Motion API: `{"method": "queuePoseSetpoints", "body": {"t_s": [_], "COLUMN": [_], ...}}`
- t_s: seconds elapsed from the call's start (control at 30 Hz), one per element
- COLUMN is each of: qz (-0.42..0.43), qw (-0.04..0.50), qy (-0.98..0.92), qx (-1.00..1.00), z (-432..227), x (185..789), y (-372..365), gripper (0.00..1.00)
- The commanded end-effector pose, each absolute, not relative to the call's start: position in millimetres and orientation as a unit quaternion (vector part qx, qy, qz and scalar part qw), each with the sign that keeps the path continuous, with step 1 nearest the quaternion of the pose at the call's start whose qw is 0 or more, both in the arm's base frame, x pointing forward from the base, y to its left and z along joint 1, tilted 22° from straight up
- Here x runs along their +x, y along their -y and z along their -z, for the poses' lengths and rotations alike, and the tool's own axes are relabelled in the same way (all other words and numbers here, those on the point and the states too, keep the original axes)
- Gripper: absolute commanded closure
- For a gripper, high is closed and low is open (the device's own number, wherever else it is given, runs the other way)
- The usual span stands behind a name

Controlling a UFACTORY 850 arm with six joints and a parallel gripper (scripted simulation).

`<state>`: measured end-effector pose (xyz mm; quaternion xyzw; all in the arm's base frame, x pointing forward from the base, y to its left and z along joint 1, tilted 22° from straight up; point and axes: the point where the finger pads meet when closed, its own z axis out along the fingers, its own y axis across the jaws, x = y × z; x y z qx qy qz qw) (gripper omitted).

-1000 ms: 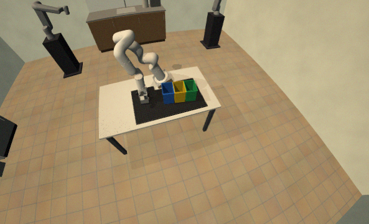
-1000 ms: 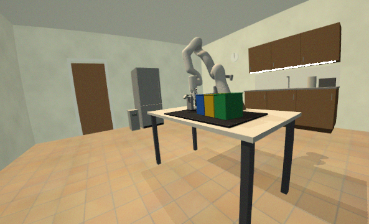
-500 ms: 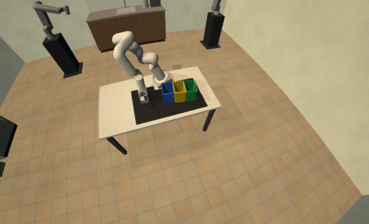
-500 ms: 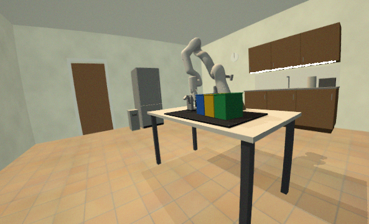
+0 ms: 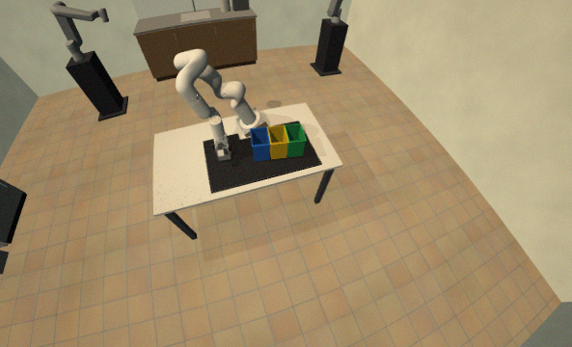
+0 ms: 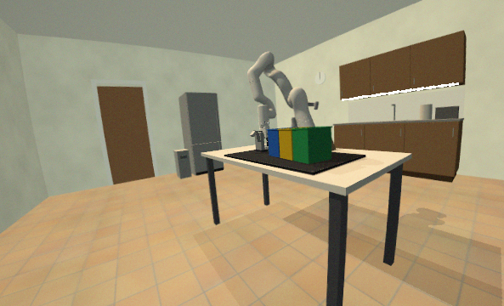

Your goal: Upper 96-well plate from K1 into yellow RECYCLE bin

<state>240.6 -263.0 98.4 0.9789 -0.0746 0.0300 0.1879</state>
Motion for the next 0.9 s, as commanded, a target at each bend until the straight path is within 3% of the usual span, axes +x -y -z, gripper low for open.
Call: {"method": "queuePoseSetpoints", "body": {"t_s": [0.0, 0.1, 0.13, 0.87], "qz": [-0.030, -0.030, -0.030, -0.030], "qw": [0.188, 0.188, 0.188, 0.188], "qy": [0.075, 0.075, 0.075, 0.075], "qx": [0.979, 0.979, 0.979, 0.979], "z": [-98.7, -98.6, -99.1, -99.1], "x": [240.9, 240.9, 240.9, 240.9], "y": [263.2, 263.2, 262.9, 262.9], "gripper": [0.00, 0.00, 1.00, 1.00]}}
